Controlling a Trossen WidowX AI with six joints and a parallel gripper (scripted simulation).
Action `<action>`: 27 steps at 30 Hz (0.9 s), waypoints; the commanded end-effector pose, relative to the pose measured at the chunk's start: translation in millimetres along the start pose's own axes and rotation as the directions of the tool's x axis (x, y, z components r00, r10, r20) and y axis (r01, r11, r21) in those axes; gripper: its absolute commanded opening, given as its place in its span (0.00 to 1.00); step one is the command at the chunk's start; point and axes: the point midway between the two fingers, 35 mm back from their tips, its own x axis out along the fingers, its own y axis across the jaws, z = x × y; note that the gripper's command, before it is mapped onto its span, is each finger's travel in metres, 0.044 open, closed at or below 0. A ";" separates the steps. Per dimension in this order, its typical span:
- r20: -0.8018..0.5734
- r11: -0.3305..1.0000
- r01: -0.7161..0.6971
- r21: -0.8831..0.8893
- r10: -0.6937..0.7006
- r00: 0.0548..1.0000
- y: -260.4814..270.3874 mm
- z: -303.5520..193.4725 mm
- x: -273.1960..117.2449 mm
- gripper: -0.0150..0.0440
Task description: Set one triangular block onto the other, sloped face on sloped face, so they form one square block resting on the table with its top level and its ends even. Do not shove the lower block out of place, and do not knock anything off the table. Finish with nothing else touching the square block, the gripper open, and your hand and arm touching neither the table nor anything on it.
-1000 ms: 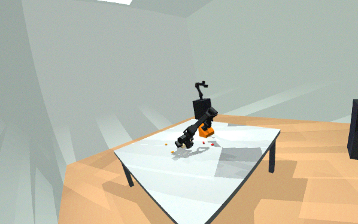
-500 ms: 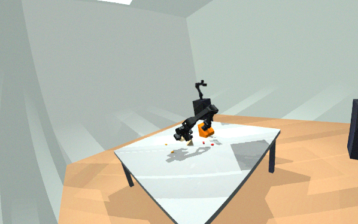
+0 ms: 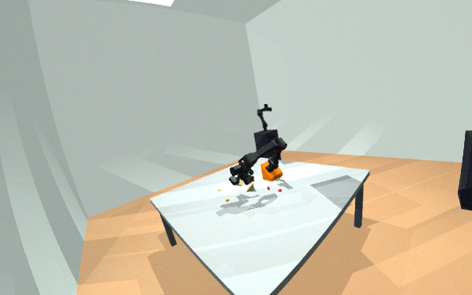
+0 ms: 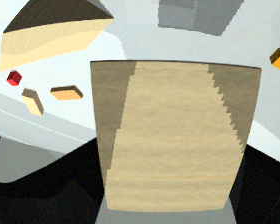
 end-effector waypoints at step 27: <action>0.559 0.768 0.382 -0.514 -0.038 0.828 3.2 -18.6 5.5 0.25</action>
